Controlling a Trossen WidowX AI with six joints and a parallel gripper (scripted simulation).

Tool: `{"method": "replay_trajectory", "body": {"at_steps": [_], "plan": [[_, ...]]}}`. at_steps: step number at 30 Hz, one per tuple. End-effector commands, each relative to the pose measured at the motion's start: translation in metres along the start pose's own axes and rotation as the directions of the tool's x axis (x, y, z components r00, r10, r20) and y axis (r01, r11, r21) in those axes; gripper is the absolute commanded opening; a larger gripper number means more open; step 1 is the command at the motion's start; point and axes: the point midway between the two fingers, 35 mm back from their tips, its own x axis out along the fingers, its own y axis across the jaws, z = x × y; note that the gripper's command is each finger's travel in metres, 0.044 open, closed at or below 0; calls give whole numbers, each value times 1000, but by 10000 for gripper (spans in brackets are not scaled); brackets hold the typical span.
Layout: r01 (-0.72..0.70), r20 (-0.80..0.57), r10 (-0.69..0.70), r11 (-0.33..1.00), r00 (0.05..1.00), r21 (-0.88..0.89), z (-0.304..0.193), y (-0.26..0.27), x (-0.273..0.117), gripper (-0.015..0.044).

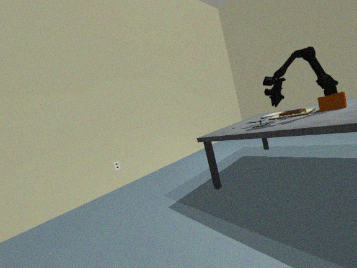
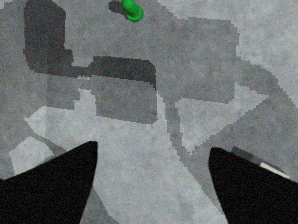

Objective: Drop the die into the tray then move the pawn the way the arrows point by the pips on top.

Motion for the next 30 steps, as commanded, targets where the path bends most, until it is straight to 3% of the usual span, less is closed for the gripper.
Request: {"method": "replay_trajectory", "body": {"at_steps": [1,4,30], "plan": [[238,-168,-200,939,965,250,-30,-64,29,275],[317,-223,-254,893,941,320,-40,-83,34,275],[319,-223,-256,892,941,320,-44,-96,54,275]]}}
